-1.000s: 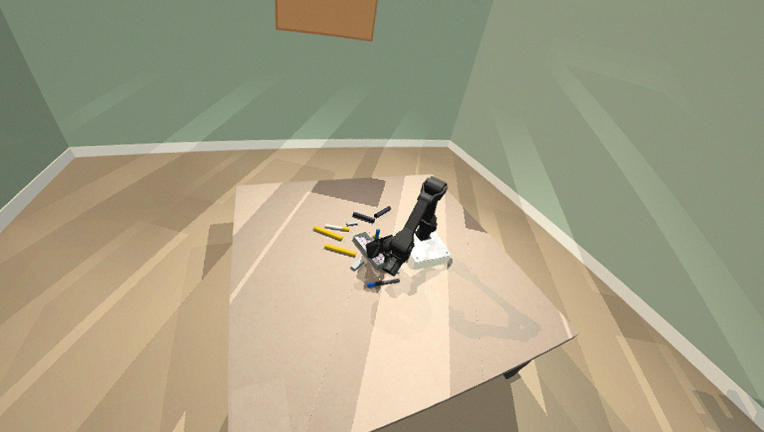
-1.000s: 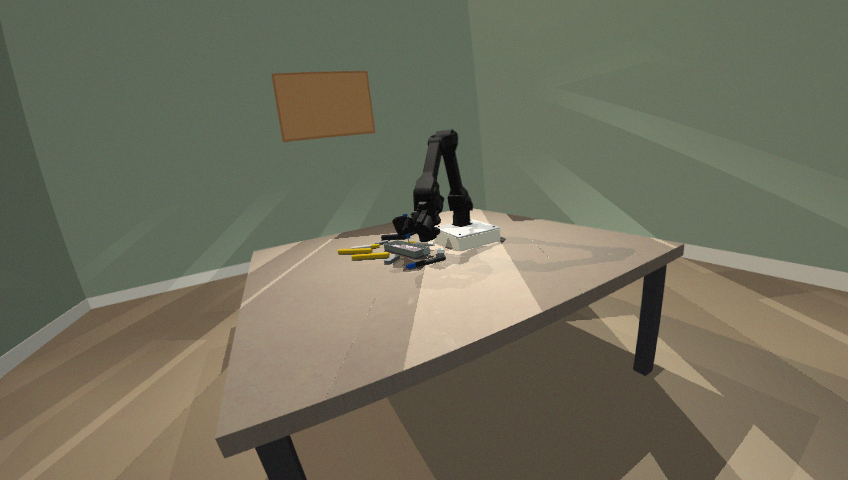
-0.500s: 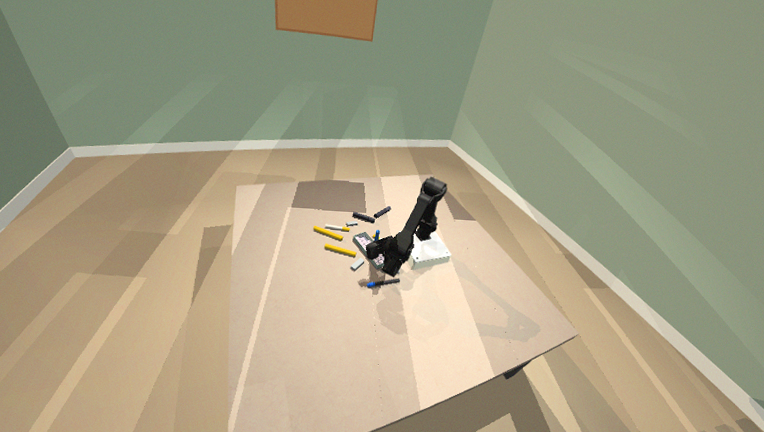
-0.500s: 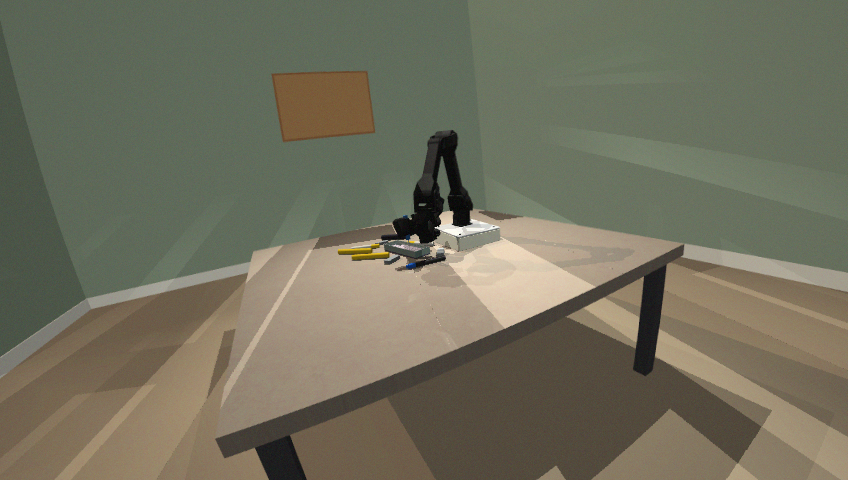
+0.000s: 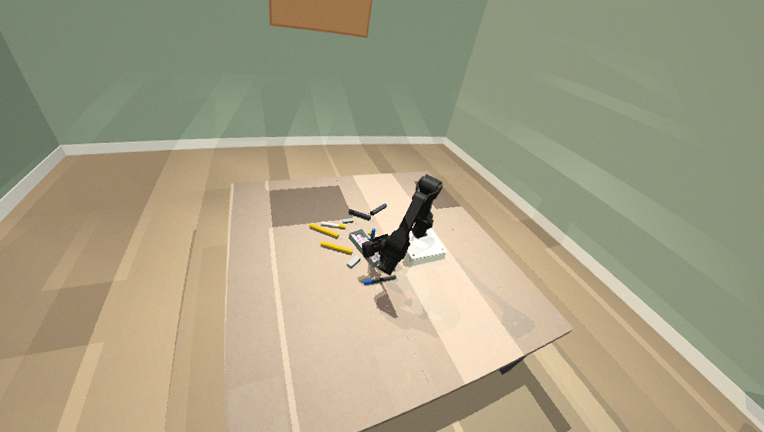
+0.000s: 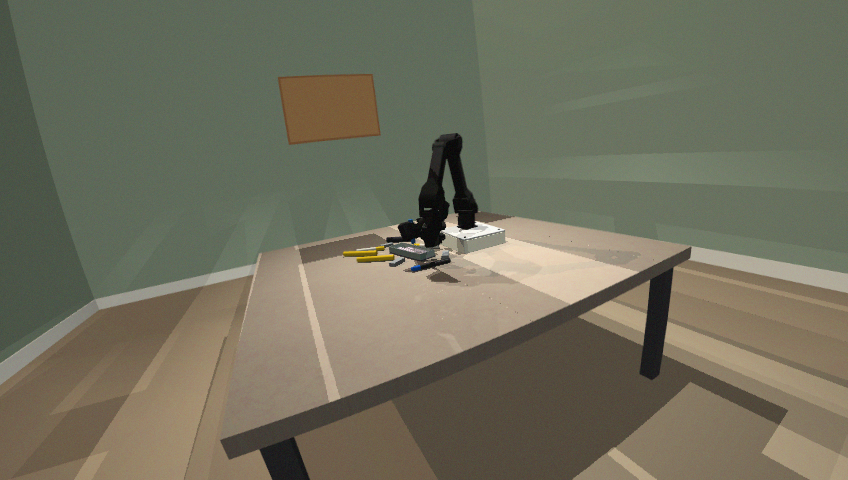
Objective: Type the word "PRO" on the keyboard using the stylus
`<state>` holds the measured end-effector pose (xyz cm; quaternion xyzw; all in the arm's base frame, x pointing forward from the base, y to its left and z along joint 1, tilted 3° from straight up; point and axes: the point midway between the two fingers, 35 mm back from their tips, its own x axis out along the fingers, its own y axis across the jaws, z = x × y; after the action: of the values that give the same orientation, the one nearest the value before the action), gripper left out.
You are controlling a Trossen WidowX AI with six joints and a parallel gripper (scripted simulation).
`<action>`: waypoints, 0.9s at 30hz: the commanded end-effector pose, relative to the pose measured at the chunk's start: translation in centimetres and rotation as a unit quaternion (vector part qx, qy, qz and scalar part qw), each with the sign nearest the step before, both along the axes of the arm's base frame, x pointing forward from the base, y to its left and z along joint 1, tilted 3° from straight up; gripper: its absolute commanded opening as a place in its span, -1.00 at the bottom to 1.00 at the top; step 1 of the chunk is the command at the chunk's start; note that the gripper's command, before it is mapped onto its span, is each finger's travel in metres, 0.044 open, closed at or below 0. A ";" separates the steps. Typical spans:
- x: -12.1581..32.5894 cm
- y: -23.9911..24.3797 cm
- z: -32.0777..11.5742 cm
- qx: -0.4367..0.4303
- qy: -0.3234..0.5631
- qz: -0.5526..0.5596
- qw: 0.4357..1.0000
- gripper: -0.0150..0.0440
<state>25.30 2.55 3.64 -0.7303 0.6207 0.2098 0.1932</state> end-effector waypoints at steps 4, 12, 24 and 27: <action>-0.1 -0.1 -0.4 -0.003 0.002 0.000 1.000 -0.22; -0.1 -0.1 -0.8 -0.003 0.002 0.000 1.000 -0.22; -0.1 -0.1 -0.8 -0.003 0.002 0.000 1.000 -0.22; -0.1 -0.1 -0.8 -0.003 0.002 0.000 1.000 -0.22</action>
<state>25.30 2.59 2.86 -0.7305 0.6207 0.2096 0.1928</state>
